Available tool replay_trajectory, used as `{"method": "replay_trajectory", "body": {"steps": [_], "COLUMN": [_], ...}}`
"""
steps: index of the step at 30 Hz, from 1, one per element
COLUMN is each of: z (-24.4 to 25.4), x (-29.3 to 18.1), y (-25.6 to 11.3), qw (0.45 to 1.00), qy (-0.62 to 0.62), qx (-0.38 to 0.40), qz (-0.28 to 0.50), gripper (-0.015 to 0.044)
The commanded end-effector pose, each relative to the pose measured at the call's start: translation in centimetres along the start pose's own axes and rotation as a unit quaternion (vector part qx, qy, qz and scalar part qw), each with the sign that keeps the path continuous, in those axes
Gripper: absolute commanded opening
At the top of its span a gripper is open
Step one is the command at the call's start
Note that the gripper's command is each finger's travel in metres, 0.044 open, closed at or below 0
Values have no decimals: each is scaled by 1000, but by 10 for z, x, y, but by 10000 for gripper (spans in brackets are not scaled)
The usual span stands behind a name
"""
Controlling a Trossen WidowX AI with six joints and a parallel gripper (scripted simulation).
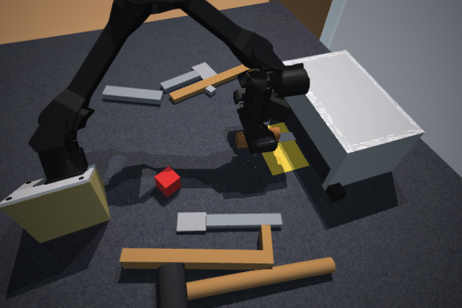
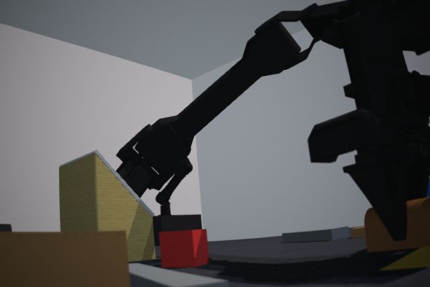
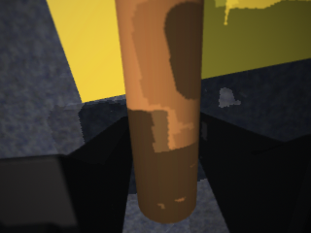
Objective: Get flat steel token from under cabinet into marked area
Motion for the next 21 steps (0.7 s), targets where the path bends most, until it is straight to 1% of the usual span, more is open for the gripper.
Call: {"method": "replay_trajectory", "body": {"steps": [1, 21], "z": [-4, -2], "x": [-1, -18], "y": [1, 1], "qw": [1000, 1000], "qy": [1, 2], "qx": [-4, -4], "qz": [0, 0], "gripper": [0, 0]}}
Point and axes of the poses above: the point midway between the two fingers, 35 mm back from their tips, its own y axis out along the fingers, its own z axis across the jaws, x = y × z, the point moved 4 cm from there along -y, back along the fingers
